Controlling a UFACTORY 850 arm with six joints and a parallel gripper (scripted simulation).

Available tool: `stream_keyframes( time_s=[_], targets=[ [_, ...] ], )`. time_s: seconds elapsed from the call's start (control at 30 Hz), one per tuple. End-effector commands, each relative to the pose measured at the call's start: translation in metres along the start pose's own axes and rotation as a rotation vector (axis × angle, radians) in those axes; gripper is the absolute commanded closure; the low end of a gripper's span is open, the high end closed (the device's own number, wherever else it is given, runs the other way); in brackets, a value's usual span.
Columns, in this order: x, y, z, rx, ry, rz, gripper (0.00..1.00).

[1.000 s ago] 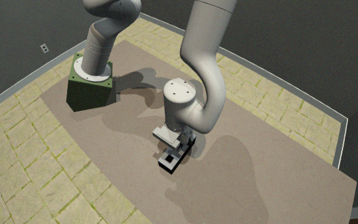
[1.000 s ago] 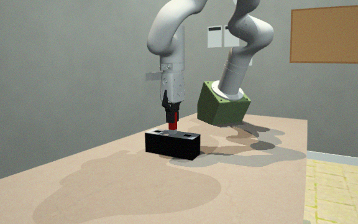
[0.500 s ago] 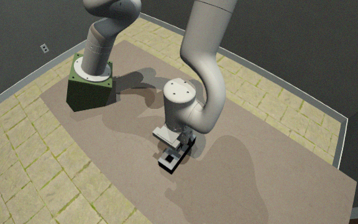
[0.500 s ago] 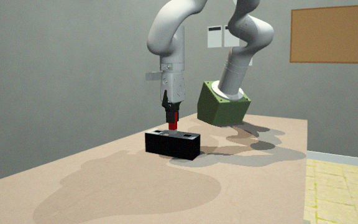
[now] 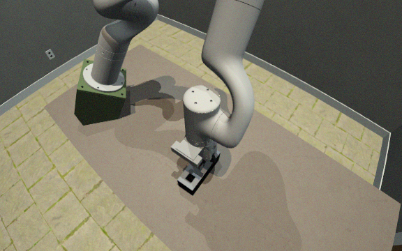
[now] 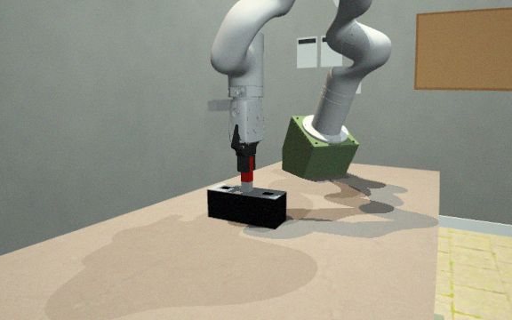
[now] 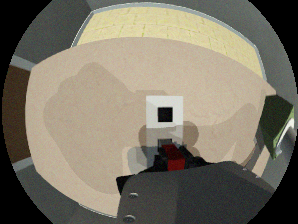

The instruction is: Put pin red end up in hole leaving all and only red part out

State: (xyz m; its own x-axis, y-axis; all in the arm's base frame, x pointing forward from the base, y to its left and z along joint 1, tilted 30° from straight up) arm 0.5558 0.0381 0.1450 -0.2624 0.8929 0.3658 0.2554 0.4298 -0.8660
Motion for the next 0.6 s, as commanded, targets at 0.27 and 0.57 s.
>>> stream_keyframes(
  time_s=[0.27, 0.57],
  targets=[
    [0.0005, -0.0106, -0.0006, -0.002, 0.002, 0.001, 1.00],
    [0.0005, -0.0106, -0.0006, -0.002, 0.002, 0.001, 1.00]
  ],
)
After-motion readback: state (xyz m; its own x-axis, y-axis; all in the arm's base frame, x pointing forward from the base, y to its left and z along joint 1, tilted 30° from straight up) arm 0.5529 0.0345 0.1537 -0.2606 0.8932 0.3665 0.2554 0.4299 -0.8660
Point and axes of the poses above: the point where the finger pads meet when closed, its own y axis out along the fingers, its own z axis across the jaws, x = y × z, the point moved 1 cm from there along -y, back along the fingers, and after that the axes turned 1 degree about -y, right-handed, at the moved point
